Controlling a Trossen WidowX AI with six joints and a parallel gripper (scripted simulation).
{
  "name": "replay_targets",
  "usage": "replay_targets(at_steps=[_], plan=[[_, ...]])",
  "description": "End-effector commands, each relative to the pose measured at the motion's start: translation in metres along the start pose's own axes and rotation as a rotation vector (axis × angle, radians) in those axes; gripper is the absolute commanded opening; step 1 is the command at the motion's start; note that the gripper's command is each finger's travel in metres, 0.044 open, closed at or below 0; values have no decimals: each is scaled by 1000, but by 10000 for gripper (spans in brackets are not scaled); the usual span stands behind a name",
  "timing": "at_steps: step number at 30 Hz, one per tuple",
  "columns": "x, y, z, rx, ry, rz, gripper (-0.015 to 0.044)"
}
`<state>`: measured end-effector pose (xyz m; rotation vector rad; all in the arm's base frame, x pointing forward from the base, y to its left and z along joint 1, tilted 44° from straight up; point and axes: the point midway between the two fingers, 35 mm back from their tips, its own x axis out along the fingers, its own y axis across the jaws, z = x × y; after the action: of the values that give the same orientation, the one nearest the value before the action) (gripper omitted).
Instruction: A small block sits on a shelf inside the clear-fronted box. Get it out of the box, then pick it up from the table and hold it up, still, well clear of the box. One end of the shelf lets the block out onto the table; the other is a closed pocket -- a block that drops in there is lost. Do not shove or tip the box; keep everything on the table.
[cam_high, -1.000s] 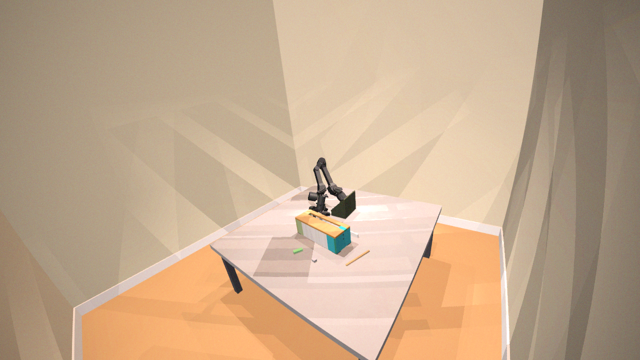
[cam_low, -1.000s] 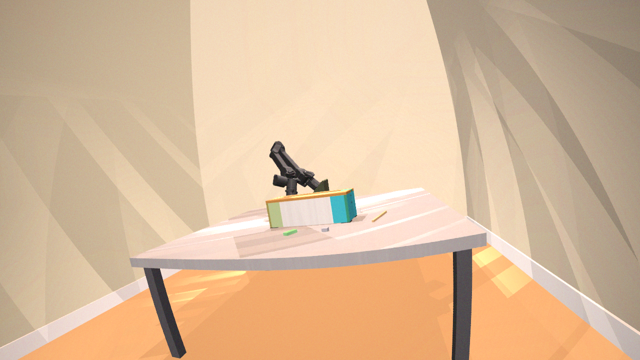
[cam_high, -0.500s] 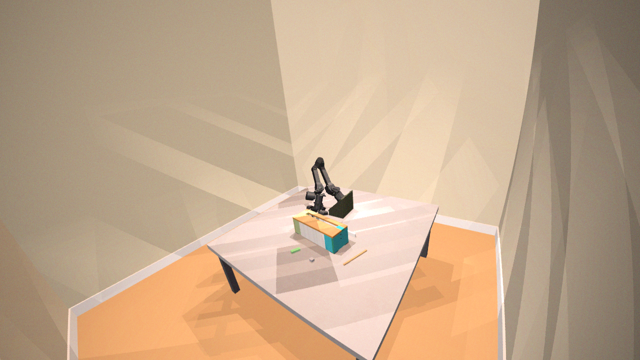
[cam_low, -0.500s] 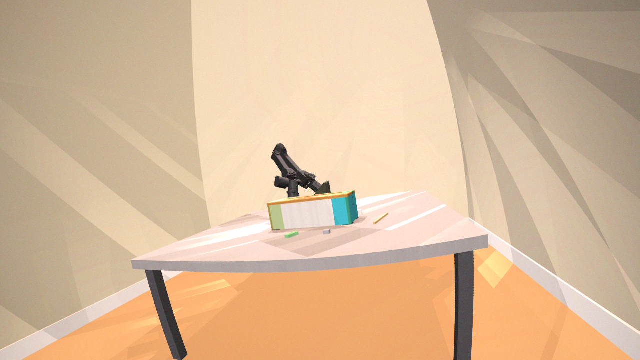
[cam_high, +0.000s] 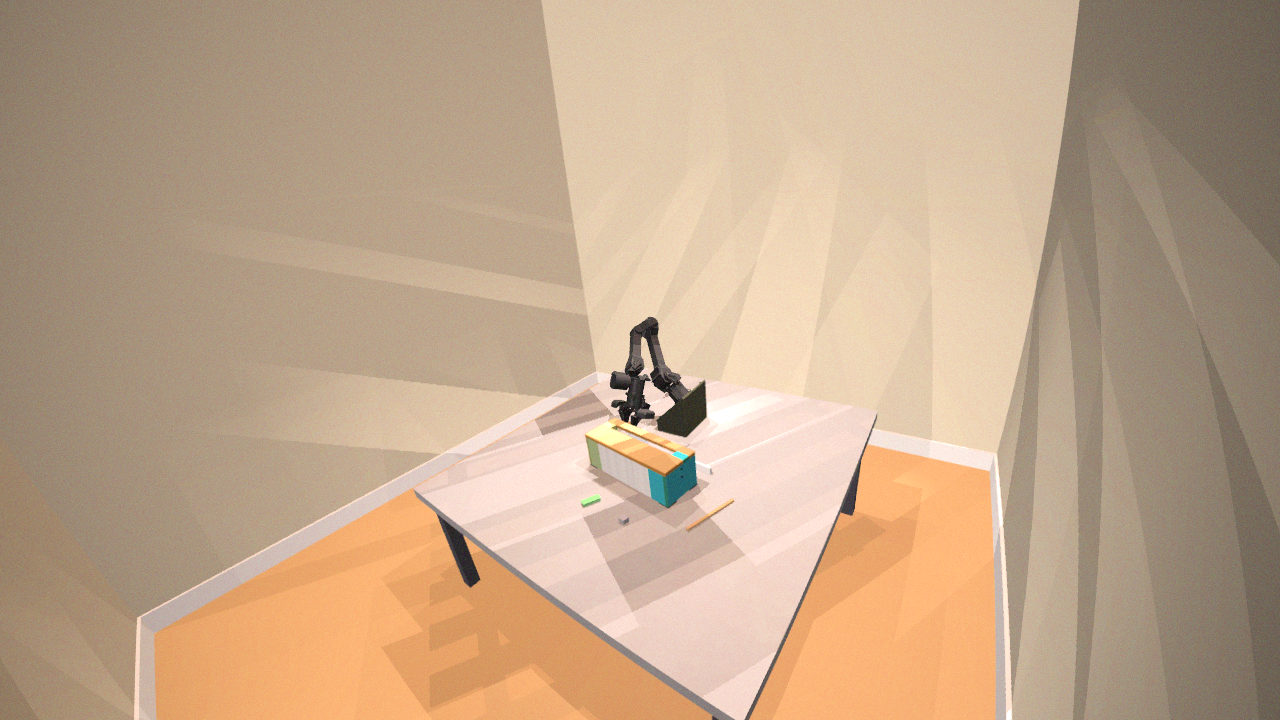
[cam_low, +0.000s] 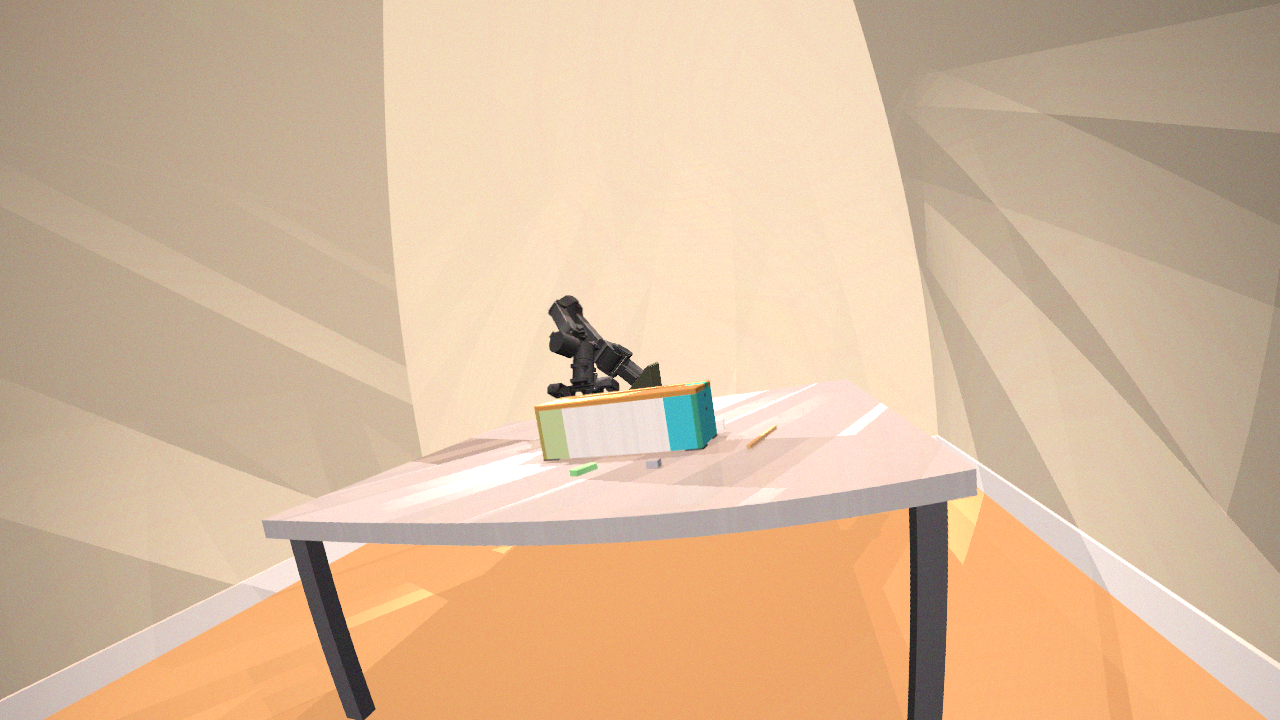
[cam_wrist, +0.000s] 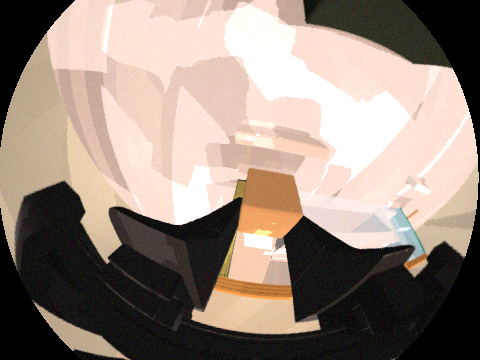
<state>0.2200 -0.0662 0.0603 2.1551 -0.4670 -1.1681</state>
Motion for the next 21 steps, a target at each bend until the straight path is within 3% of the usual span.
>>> replay_targets(at_steps=[1, 21], plan=[[-6, 2, -3, 3, 6, 5, 0], [-11, 2, -5, -614, -23, 6, 0]])
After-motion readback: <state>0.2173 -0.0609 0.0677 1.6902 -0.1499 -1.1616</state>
